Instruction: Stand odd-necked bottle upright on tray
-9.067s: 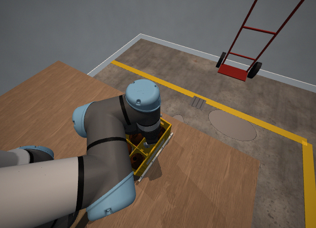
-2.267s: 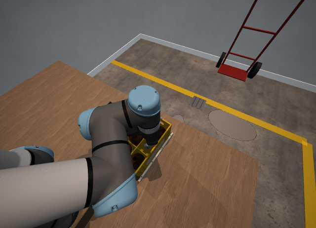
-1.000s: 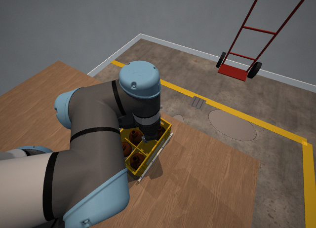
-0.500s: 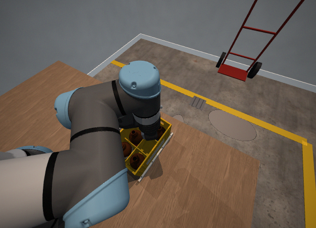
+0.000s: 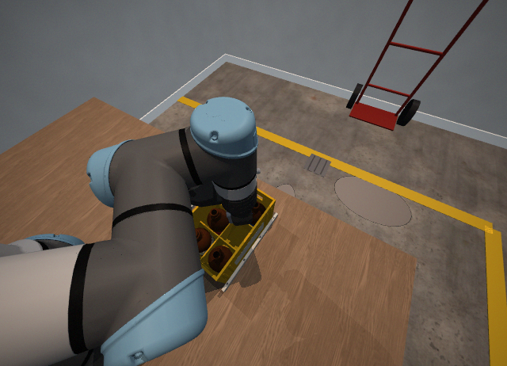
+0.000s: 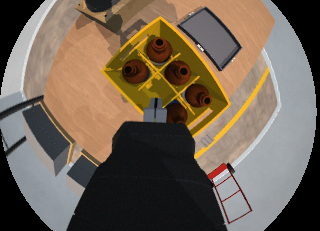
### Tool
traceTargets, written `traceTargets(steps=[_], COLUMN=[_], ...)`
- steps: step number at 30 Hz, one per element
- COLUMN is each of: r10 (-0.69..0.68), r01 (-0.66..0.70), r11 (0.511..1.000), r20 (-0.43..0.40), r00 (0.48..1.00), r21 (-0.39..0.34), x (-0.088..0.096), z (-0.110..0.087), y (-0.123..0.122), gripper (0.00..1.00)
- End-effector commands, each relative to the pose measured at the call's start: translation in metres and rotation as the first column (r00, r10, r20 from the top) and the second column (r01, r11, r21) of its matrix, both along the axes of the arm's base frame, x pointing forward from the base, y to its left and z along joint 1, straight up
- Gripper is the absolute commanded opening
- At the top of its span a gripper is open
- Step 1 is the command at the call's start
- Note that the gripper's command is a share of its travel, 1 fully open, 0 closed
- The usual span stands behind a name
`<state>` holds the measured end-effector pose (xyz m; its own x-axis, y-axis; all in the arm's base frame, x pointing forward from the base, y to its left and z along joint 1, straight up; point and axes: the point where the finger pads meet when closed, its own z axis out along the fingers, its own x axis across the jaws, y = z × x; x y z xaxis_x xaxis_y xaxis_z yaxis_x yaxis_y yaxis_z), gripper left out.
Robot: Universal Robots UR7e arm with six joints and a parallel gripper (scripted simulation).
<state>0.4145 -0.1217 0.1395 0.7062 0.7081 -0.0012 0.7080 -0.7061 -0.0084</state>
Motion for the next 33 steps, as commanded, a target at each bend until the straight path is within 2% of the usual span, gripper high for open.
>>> traceTargets(steps=[1, 8, 18, 19, 33], r10=[0.0, 0.0, 0.0, 0.0, 0.0], r01=[0.0, 0.0, 0.0, 0.0, 0.0], r11=[1.0, 1.0, 1.0, 1.0, 1.0], r20=[0.001, 0.001, 0.001, 0.001, 0.001], r00=[1.0, 1.0, 1.0, 1.0, 1.0], r21=[-0.001, -0.001, -0.001, -0.001, -0.001], x=[0.0, -0.003, -0.004, -0.004, -0.004], z=[0.0, 0.001, 0.001, 0.001, 0.001], y=[0.003, 0.08, 0.084, 0.084, 0.084], gripper=[0.0, 0.0, 0.0, 1.0, 1.0])
